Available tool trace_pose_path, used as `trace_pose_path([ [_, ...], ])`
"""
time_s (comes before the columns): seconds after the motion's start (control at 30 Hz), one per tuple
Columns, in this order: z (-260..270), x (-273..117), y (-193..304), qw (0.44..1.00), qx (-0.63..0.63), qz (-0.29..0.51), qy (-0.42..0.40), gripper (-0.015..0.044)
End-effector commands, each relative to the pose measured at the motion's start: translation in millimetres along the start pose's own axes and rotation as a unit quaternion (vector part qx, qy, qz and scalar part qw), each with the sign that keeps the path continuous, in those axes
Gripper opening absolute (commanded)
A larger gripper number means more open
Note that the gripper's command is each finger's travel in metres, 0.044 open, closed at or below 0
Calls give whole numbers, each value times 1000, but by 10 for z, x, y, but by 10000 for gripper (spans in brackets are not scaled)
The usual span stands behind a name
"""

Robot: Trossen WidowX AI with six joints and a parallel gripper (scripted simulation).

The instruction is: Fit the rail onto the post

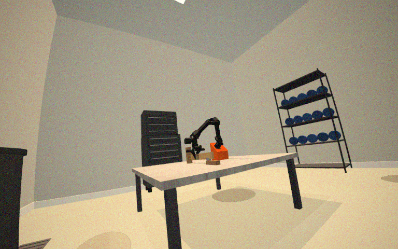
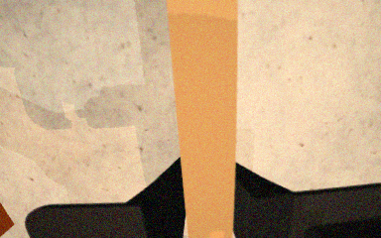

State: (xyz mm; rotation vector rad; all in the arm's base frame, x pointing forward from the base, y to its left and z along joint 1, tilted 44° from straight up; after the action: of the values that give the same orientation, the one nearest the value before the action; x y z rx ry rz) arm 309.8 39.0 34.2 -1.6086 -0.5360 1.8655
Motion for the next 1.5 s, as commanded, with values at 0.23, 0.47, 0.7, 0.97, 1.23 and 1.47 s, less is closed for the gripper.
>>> trace_pose_path([
  [0.23,-11,-21,41,1000,0,-5,3,0],
  [0.47,-17,-23,62,1000,0,-5,3,0],
  [0.7,-23,-20,83,1000,0,-5,3,0],
  [0.97,-31,-12,107,1000,0,-5,3,0],
  [1.23,-38,-2,129,1000,0,-5,3,0],
  [1.47,-44,5,149,1000,0,-5,3,0],
])
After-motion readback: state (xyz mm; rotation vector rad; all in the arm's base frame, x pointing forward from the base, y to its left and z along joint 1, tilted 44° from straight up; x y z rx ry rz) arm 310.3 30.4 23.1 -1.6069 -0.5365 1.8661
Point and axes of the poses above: the point midway between the two fingers, 35 mm back from their tips, its own x axis out along the fingers, its own z axis across the jaws, y = z × x, the point moved 8 cm from there along -x, back along the fingers, and after that the axes turned 10 degrees about x, right-handed, at the moved point
